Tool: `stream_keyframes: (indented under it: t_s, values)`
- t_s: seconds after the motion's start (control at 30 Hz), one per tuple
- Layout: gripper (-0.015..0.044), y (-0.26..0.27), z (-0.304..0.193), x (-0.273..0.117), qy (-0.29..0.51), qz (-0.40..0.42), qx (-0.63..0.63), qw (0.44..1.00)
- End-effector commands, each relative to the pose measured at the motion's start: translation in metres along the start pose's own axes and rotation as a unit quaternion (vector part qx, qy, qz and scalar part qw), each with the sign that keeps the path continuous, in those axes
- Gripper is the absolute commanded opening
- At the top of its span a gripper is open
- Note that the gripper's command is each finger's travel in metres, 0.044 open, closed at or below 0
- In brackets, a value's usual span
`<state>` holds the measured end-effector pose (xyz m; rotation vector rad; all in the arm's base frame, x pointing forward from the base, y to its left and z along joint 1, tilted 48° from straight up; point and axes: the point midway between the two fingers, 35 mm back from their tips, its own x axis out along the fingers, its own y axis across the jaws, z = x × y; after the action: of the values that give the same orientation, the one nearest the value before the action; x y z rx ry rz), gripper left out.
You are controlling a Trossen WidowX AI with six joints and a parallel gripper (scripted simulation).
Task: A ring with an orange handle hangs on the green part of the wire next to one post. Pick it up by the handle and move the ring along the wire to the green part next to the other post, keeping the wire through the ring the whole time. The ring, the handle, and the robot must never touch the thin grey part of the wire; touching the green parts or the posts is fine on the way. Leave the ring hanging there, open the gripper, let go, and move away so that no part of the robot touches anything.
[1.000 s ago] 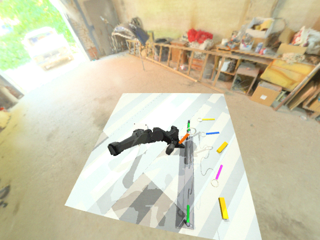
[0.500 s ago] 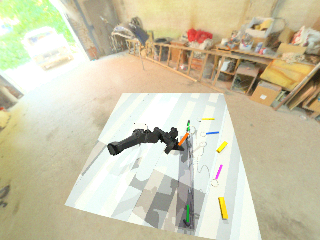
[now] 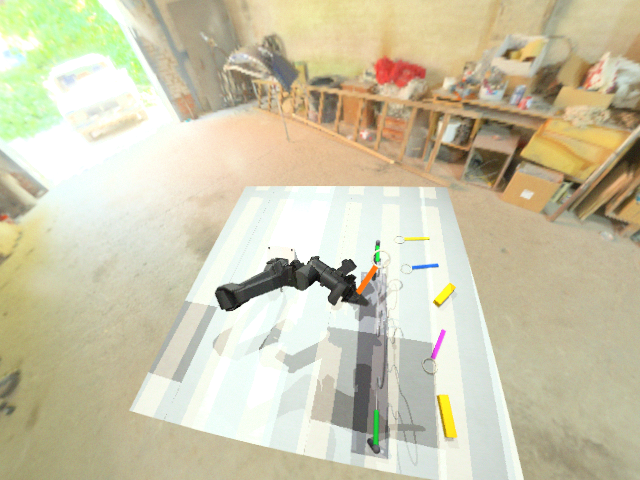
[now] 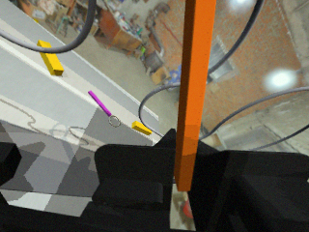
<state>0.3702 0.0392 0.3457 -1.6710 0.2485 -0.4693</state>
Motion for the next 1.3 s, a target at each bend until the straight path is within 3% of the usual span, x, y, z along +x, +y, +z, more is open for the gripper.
stream_keyframes:
  t_s: [0.0,0.63,1.27]
  values:
    - [-0.0150,-0.002,0.001,0.001,-0.006,-0.016,-0.035,0.999]
    - [-0.0150,-0.024,0.006,0.001,-0.025,-0.094,-0.175,0.980]
    - [-0.0150,-0.046,0.018,-0.003,-0.045,-0.183,-0.333,0.924]
